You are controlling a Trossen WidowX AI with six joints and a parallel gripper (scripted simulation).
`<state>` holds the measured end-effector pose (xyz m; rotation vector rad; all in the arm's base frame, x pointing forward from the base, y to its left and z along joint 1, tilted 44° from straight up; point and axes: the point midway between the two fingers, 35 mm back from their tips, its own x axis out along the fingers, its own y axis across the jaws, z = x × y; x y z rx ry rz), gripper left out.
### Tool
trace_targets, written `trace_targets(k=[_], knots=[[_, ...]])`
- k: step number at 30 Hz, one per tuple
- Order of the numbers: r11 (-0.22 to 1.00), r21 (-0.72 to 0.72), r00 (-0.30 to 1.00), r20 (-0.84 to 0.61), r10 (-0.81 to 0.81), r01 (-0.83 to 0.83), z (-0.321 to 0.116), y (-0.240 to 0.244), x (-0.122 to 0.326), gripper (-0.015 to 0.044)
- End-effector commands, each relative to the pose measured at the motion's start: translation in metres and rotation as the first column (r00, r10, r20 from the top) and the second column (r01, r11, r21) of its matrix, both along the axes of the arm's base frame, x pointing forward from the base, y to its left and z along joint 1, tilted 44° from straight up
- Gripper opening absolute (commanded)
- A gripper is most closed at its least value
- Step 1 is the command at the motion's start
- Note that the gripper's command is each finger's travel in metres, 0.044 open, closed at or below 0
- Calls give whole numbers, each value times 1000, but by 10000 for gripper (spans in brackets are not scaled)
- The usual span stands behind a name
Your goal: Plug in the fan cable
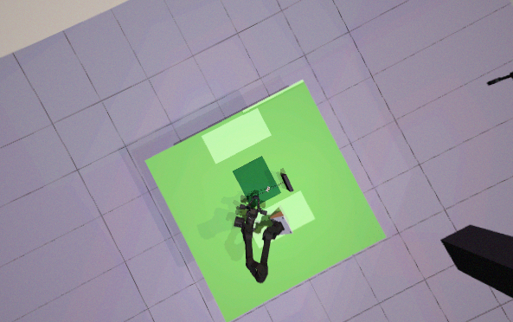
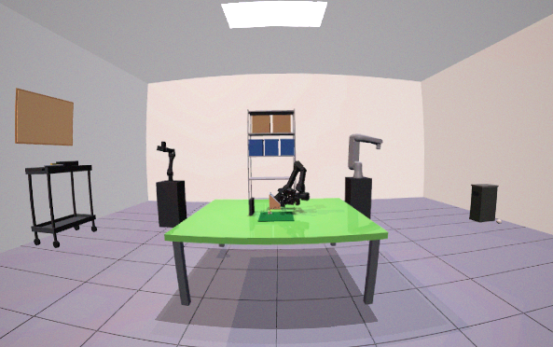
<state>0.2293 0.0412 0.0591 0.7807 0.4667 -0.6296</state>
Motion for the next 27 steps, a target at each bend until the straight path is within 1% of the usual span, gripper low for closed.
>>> trace_targets(k=[1, 16, 27], knots=[[1000, 3, 1000, -1, 5, -5, 1, 0, 0, 0], [1000, 0, 1000, -1, 1, -1, 4, -4, 0, 0], [1000, -2, 1000, -1, -3, 3, -2, 4, 1, 0]])
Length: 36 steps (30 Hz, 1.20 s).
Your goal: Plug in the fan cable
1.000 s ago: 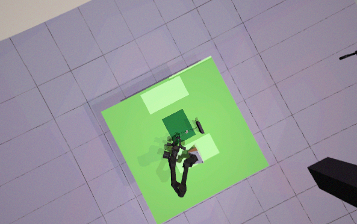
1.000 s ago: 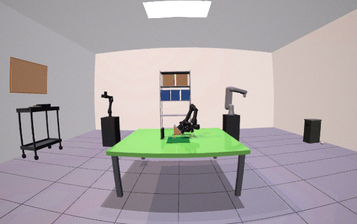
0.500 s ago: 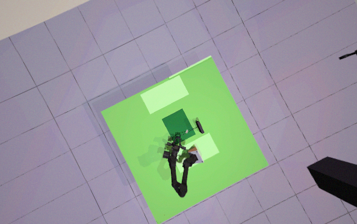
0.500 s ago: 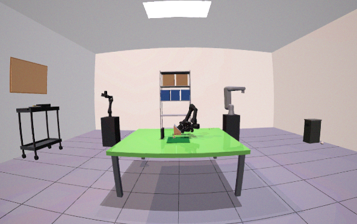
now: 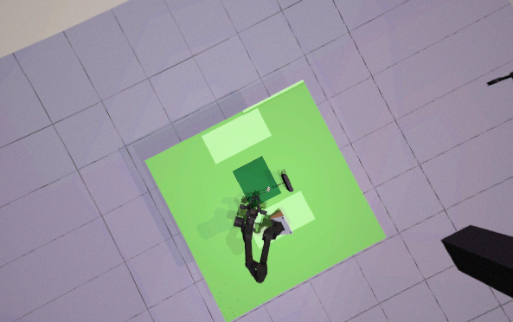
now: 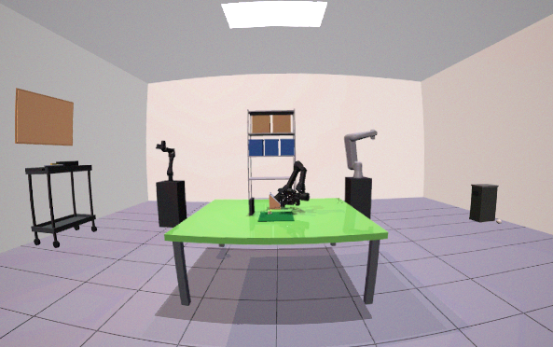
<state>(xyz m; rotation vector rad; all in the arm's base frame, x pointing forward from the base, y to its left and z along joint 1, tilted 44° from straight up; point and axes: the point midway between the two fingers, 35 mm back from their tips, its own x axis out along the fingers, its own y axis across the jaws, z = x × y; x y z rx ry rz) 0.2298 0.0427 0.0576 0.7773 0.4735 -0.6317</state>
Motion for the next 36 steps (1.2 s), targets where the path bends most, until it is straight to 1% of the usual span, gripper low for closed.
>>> trace_targets(k=[1, 36], knots=[[1000, -1, 1000, 6, -4, 4, -1, 3, 1, 0], [1000, 0, 1000, 5, -4, 4, -24, 27, 2, 0]])
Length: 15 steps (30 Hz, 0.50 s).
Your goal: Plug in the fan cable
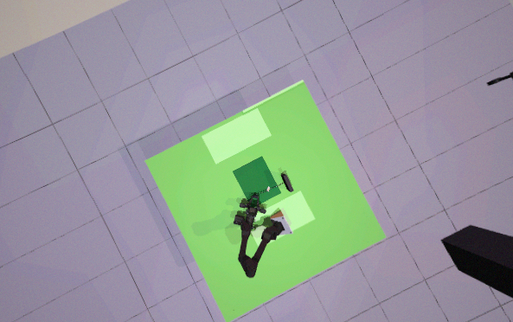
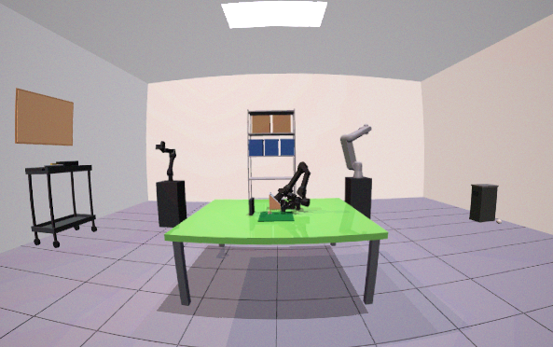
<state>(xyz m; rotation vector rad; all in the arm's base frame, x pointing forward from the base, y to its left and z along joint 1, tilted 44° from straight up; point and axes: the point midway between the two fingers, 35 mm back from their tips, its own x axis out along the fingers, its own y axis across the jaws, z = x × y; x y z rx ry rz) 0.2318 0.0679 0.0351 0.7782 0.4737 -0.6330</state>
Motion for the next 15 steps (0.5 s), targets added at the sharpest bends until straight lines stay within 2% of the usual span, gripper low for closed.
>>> trace_targets(k=[1, 15], knots=[[1000, -1, 1000, 6, -3, 3, -2, 2, 0, 0], [1000, 0, 1000, -1, 0, 0, -9, 8, 0, 0]])
